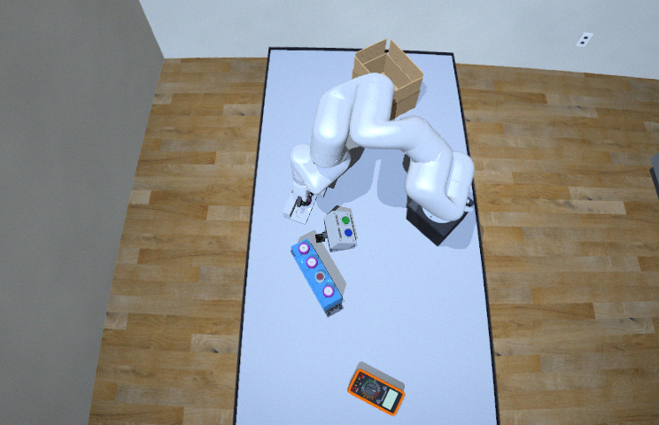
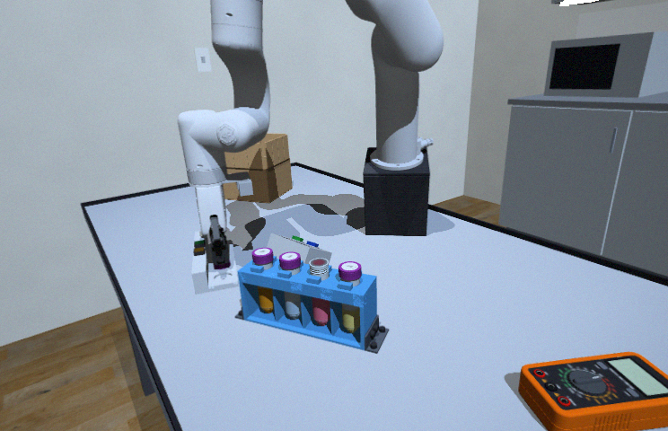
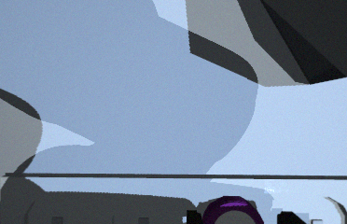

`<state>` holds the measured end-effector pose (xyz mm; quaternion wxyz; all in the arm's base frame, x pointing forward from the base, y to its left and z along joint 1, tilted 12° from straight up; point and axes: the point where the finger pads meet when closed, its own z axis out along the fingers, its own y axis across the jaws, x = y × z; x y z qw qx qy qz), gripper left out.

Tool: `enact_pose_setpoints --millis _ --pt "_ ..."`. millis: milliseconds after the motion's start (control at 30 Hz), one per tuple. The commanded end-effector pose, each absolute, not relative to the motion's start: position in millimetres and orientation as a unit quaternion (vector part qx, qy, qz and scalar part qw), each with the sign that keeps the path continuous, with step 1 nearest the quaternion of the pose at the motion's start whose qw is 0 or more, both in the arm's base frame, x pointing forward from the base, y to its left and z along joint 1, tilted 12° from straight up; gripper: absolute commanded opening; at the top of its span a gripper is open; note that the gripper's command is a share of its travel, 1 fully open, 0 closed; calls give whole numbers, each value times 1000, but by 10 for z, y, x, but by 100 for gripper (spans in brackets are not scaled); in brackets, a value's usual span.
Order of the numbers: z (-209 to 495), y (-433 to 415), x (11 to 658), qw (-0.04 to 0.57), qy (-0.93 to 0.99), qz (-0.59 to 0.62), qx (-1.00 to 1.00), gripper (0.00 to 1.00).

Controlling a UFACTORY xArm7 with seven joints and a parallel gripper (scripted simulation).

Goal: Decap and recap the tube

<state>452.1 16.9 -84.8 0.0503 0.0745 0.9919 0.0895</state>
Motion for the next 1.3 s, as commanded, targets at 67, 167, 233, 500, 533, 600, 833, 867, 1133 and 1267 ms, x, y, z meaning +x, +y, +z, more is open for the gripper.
enact_pose_setpoints --millis 67,167,233,500,533,600,833,867,1133,1267 --pt "-563 117 4503 52 992 89 75 46" --pt "-465 100 4492 52 992 89 75 46" --pt "-367 83 4480 52 992 89 75 46" --pt "25 15 4435 52 992 89 75 46" --pt "74 7 4429 52 992 89 75 46" --pt "172 -10 4418 52 992 89 75 46" --pt "397 -49 4391 52 992 89 75 46" --pt "398 -49 4392 52 992 89 75 46" --pt "312 137 4138 38 969 96 224 0" --pt "282 205 4046 31 951 98 291 0"
